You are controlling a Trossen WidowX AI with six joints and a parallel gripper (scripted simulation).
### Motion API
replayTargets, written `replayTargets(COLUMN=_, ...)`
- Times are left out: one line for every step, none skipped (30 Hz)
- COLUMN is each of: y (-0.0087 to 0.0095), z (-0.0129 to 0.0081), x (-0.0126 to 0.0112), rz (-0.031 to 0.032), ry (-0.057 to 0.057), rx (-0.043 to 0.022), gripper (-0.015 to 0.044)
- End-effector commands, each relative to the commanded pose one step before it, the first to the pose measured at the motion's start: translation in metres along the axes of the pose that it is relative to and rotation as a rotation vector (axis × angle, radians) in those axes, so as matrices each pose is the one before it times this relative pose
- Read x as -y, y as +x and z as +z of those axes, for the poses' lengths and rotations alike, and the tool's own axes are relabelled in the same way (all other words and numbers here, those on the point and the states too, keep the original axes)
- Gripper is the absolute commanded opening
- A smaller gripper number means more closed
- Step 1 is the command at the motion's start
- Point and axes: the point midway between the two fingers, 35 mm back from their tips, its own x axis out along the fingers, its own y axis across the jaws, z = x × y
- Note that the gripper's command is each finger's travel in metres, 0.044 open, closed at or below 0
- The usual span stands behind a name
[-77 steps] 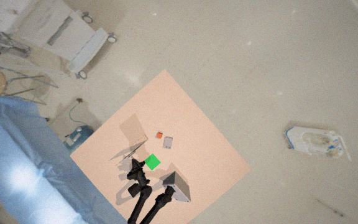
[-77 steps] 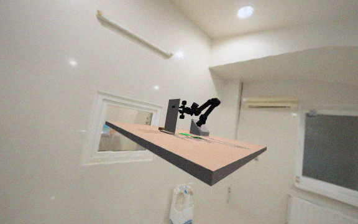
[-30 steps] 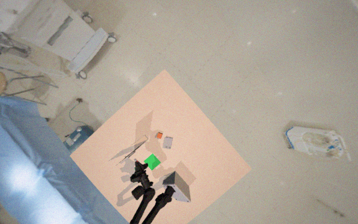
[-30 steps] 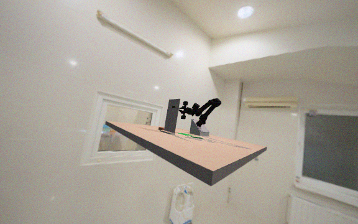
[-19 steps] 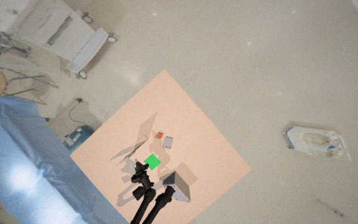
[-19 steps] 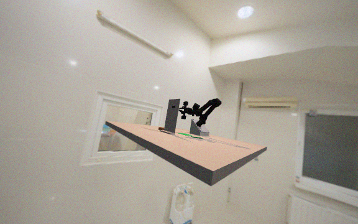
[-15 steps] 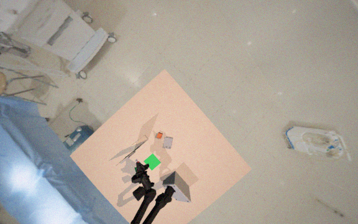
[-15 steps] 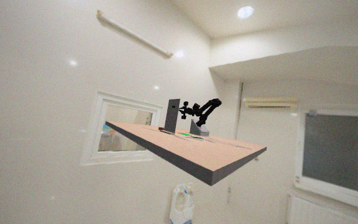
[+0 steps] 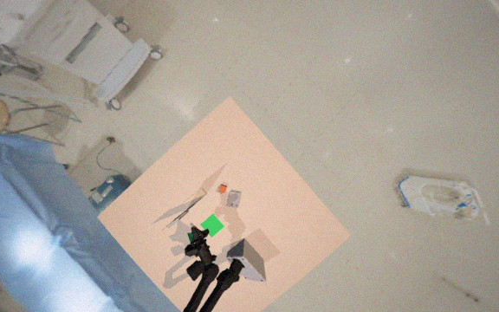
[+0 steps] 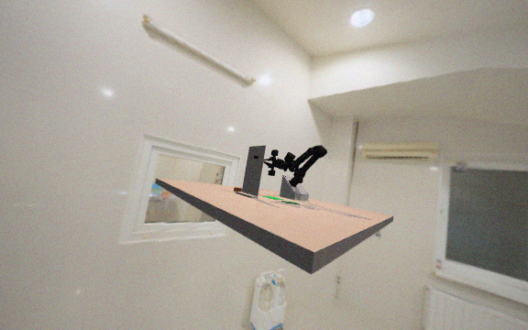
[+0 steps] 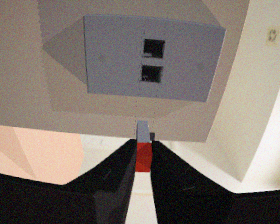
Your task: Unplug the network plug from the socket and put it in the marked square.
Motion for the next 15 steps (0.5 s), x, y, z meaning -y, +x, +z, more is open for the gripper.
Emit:
replayTargets(y=-0.00010, z=0.00076, x=0.00290, rz=0.00004, ry=-0.0004, rx=0.00100, gripper=0.0000)
replayTargets(y=-0.00033, z=0.00026, x=0.00201, rz=-0.00002, ry=-0.0002, rx=0.00017, gripper=0.0000)
replayTargets(y=-0.00037, z=0.00026, x=0.00201, rz=-0.00002, ry=-0.0002, rx=0.00017, gripper=0.0000)
replayTargets(y=-0.00040, z=0.00026, x=0.00201, rz=-0.00003, ry=-0.0002, rx=0.00017, gripper=0.0000)
replayTargets(y=-0.00043, z=0.00026, x=0.00200, rz=-0.00003, ry=-0.0002, rx=0.00017, gripper=0.0000)
replayTargets(y=-0.00046, z=0.00026, x=0.00200, rz=-0.00003, ry=-0.0002, rx=0.00018, gripper=0.0000)
replayTargets(y=-0.00050, z=0.00027, x=0.00200, rz=-0.00003, ry=-0.0002, rx=0.00018, gripper=0.0000)
replayTargets(y=-0.00053, z=0.00027, x=0.00200, rz=-0.00003, ry=-0.0002, rx=0.00018, gripper=0.0000)
replayTargets(y=-0.00056, z=0.00027, x=0.00199, rz=-0.00003, ry=-0.0002, rx=0.00018, gripper=0.0000)
replayTargets(y=-0.00059, z=0.00027, x=0.00199, rz=-0.00003, ry=-0.0002, rx=0.00018, gripper=0.0000)
replayTargets(y=-0.00063, z=0.00027, x=0.00199, rz=-0.00003, ry=-0.0002, rx=0.00018, gripper=0.0000)
replayTargets(y=-0.00066, z=0.00028, x=0.00198, rz=-0.00004, ry=-0.0002, rx=0.00018, gripper=0.0000)
replayTargets(y=-0.00069, z=0.00028, x=0.00197, rz=-0.00004, ry=-0.0002, rx=0.00018, gripper=0.0000)
replayTargets(y=-0.00072, z=0.00028, x=0.00197, rz=-0.00004, ry=-0.0002, rx=0.00018, gripper=0.0000)
replayTargets(y=-0.00076, z=0.00029, x=0.00196, rz=-0.00004, ry=-0.0002, rx=0.00018, gripper=0.0000)
